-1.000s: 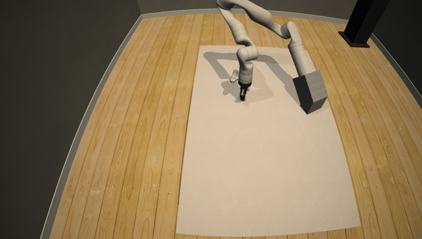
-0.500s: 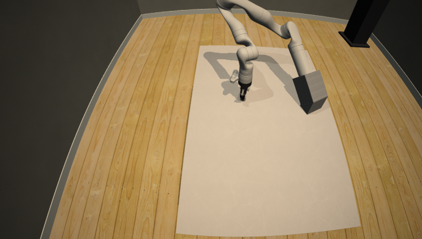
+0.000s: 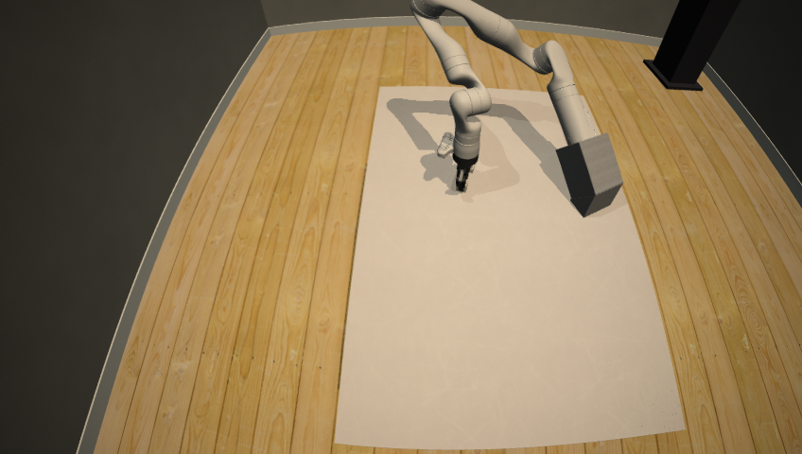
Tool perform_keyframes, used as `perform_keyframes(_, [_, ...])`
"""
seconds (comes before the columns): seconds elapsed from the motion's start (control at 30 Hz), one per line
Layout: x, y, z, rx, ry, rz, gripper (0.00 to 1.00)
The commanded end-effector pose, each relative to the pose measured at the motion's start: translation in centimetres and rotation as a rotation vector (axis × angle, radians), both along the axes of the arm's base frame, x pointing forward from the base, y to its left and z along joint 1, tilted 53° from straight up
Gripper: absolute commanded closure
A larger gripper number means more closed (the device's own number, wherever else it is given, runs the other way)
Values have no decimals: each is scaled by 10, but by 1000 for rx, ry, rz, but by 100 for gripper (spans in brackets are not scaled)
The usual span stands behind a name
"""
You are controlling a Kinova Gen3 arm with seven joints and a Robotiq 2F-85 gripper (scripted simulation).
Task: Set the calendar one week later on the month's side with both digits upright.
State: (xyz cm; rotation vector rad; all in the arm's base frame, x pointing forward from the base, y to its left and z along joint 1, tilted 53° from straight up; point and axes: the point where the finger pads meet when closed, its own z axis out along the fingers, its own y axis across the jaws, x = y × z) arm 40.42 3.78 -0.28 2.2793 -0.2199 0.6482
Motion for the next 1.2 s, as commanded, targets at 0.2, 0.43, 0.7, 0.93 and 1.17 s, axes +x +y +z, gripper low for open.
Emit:
perform_keyframes(0.2, [0, 1, 0, 1, 0, 1, 72])
perform_keyframes(0.43, [0, 1, 0, 1, 0, 1, 68])
perform_keyframes(0.7, [0, 1, 0, 1, 0, 1, 56])
perform_keyframes(0.93, [0, 1, 0, 1, 0, 1, 52])
perform_keyframes(1.17, [0, 1, 0, 1, 0, 1, 52])
